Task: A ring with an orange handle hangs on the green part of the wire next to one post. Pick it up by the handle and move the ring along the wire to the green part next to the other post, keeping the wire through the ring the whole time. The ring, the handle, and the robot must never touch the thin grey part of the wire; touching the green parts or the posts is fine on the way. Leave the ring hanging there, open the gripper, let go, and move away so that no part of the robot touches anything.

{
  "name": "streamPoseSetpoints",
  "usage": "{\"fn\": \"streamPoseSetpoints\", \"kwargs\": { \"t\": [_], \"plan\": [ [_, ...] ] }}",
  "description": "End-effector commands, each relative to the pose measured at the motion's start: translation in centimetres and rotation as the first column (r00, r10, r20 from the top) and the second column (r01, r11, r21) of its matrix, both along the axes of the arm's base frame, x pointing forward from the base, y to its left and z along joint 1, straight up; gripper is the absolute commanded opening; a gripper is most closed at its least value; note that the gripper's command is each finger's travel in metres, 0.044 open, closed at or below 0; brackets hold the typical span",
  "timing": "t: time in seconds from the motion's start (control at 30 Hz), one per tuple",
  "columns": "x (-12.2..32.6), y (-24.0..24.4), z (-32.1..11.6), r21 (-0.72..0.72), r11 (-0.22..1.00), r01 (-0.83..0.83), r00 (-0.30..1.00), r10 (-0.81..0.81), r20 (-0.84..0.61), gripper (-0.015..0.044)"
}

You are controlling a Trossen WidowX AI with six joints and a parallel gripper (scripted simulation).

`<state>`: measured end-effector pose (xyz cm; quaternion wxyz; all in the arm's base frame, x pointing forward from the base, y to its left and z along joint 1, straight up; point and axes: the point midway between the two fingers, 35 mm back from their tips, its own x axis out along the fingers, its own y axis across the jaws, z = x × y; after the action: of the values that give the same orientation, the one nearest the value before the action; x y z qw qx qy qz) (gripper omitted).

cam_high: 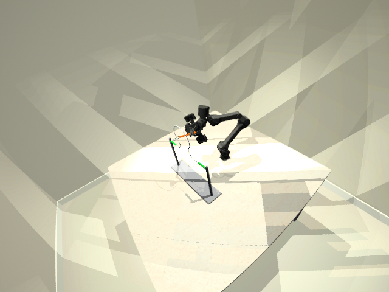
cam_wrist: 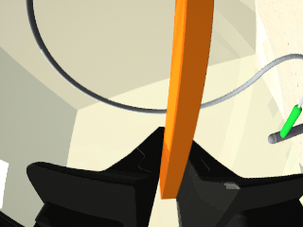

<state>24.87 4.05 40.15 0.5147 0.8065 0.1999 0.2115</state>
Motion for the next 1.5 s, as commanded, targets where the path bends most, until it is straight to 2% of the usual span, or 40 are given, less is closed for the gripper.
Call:
{"fn": "streamPoseSetpoints", "kwargs": {
  "t": [0.0,0.7,1.47],
  "plan": [
    [0.0,0.0,-0.1,-0.045,0.999,-0.002,1.0,0.003,0.001,-0.015],
    [0.0,0.4,-1.2,-0.317,0.948,0.0,1.0,0.003,0.009,-0.015],
    [0.0,0.4,-2.5,-0.589,0.808,0.01,1.0,0.004,0.022,-0.015]
  ]
}}
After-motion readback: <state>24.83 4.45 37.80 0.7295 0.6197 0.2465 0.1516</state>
